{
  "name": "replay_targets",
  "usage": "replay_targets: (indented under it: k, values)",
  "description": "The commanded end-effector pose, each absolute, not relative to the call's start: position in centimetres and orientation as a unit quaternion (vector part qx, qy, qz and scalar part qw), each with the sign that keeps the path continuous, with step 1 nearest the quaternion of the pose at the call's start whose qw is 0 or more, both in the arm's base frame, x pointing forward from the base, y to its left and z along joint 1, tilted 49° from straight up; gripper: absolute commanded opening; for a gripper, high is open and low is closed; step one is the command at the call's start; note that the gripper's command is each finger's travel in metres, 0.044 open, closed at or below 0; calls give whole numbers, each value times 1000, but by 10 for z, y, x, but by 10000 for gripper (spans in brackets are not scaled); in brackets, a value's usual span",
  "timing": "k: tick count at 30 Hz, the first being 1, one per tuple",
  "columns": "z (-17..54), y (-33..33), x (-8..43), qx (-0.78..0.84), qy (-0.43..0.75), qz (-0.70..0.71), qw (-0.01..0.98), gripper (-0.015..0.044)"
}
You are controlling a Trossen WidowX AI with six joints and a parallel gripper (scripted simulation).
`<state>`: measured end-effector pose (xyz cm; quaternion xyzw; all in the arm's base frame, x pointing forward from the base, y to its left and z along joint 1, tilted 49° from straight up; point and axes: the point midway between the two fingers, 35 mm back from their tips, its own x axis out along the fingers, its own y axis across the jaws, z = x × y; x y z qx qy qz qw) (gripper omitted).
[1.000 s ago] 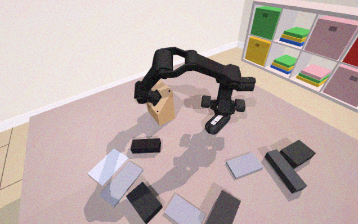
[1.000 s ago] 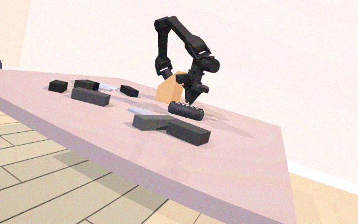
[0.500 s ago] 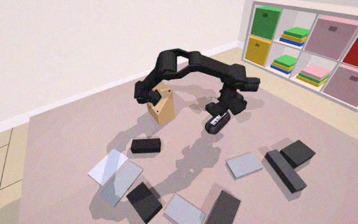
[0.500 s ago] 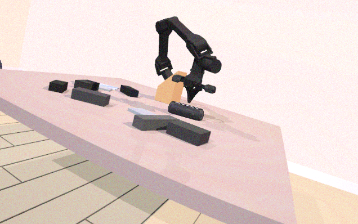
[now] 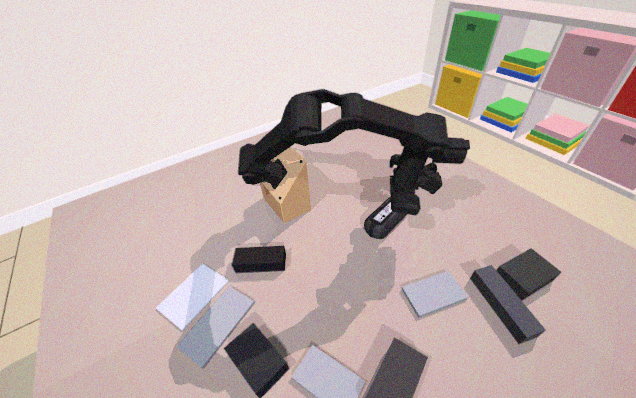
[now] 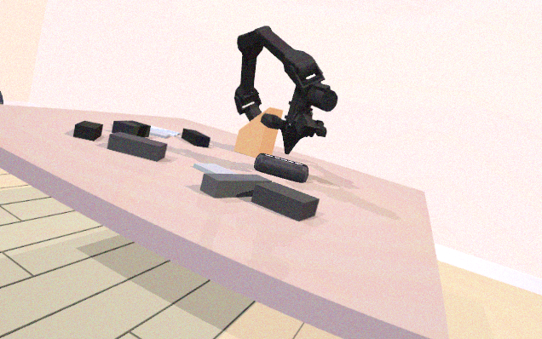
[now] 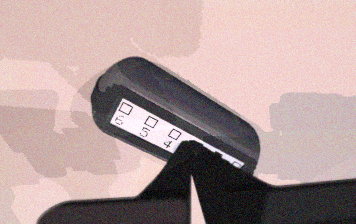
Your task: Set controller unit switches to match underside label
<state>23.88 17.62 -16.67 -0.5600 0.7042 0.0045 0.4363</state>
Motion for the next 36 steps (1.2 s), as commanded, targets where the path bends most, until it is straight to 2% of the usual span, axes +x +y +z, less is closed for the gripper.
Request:
replay_targets:
  k: [1,13,26,33,36]
  values:
    - [-162,191,246,-670,659,303,156,0]
    - [-159,196,249,-671,545,498,-69,0]
    - [-154,201,251,-591,357,661,-294,0]
    - [-151,203,252,-519,237,720,-395,0]
    - [-151,203,252,-511,225,724,-404,0]
